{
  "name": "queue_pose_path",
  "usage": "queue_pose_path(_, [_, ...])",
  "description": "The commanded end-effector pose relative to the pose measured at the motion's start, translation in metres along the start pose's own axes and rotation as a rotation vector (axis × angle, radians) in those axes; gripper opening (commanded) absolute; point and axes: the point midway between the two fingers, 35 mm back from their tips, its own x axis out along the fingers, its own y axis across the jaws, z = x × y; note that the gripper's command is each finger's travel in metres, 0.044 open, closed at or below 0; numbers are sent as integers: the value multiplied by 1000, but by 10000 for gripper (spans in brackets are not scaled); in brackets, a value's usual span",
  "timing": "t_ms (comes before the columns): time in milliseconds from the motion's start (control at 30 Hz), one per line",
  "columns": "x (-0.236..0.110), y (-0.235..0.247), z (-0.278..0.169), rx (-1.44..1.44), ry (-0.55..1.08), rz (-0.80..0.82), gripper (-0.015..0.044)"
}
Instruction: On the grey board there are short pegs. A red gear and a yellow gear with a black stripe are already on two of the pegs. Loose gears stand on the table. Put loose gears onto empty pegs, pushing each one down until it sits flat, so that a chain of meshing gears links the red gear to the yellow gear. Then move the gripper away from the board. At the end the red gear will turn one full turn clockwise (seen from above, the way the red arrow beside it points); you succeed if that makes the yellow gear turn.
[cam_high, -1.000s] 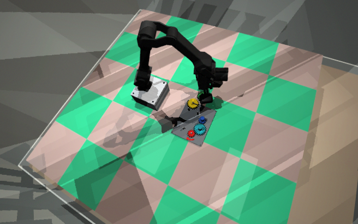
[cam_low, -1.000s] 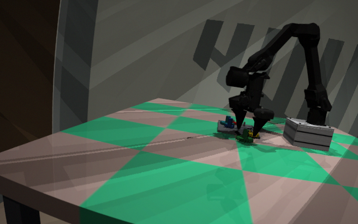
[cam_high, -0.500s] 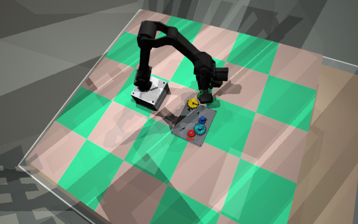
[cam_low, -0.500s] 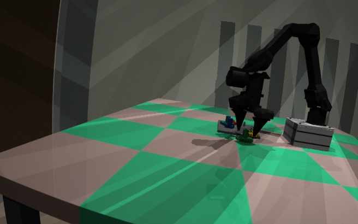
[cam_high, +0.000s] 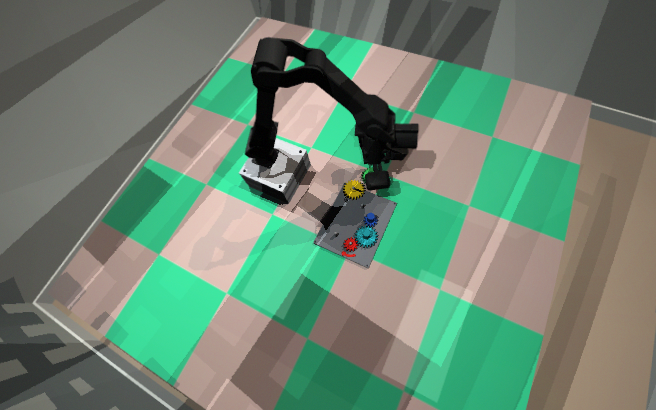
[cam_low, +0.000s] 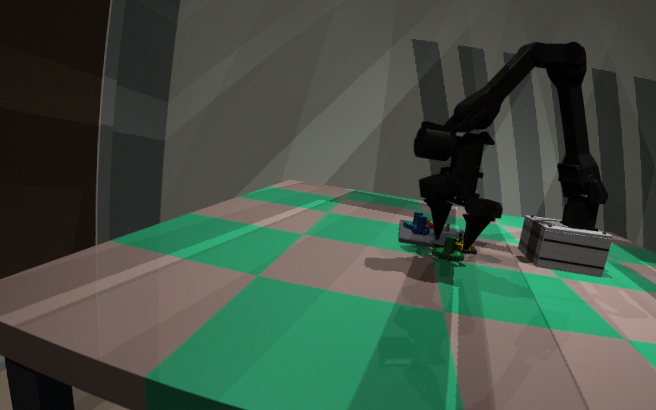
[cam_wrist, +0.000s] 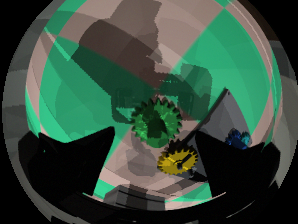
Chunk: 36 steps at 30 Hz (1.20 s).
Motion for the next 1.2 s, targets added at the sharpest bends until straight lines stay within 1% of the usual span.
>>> queue_pose_path(0, [2,-1,-1,-4,6,-4,440])
queue_pose_path(367, [2,-1,-1,-4,6,-4,440])
queue_pose_path(833, [2,-1,-1,-4,6,-4,72])
queue_pose_path(1067, [2,-1,-1,-4,6,-4,26])
queue_pose_path(1100, [2,-1,-1,-4,6,-4,0])
queue_pose_path(1167, [0,-1,0,-4,6,-4,0])
